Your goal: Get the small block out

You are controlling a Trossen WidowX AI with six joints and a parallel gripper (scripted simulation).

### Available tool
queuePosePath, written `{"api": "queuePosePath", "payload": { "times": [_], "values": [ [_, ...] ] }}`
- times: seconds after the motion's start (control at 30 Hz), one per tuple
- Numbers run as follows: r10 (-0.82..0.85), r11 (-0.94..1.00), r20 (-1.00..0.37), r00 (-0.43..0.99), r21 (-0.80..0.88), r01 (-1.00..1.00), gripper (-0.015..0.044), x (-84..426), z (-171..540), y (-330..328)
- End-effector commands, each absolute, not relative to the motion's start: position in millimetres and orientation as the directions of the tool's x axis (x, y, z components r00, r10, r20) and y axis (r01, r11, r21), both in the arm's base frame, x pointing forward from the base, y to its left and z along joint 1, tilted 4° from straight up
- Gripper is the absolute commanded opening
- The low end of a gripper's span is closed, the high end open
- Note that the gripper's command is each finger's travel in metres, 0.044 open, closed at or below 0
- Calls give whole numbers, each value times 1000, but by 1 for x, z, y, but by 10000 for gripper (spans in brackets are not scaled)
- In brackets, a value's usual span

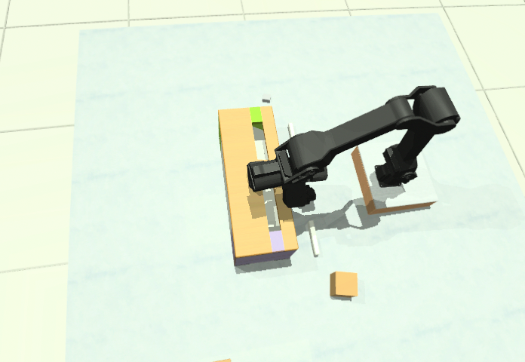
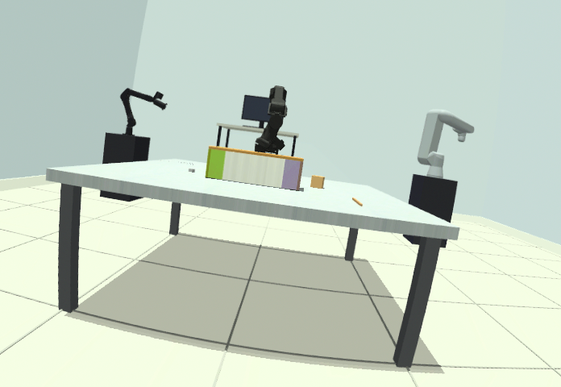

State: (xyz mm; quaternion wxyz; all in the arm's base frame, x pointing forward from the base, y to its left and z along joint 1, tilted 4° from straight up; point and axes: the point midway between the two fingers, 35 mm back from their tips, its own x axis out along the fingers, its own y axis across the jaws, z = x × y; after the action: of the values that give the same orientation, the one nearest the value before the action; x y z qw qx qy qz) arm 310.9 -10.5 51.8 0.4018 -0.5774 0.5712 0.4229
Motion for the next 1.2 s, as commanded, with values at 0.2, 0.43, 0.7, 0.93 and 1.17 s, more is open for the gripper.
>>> {"api": "queuePosePath", "payload": {
  "times": [0.2, 0.43, 0.7, 0.93, 1.17],
  "values": [
    [-327, -22, -945, -11, 19, -1000, 400, 310, 51, -38],
    [-329, -22, -944, -11, 19, -1000, 400, 311, 51, -57],
    [-331, -22, -943, -11, 19, -1000, 400, 311, 51, -79],
    [-333, -22, -943, -11, 19, -1000, 400, 311, 51, -99],
    [-335, -22, -942, -11, 19, -1000, 400, 312, 51, -120]
  ]
}}
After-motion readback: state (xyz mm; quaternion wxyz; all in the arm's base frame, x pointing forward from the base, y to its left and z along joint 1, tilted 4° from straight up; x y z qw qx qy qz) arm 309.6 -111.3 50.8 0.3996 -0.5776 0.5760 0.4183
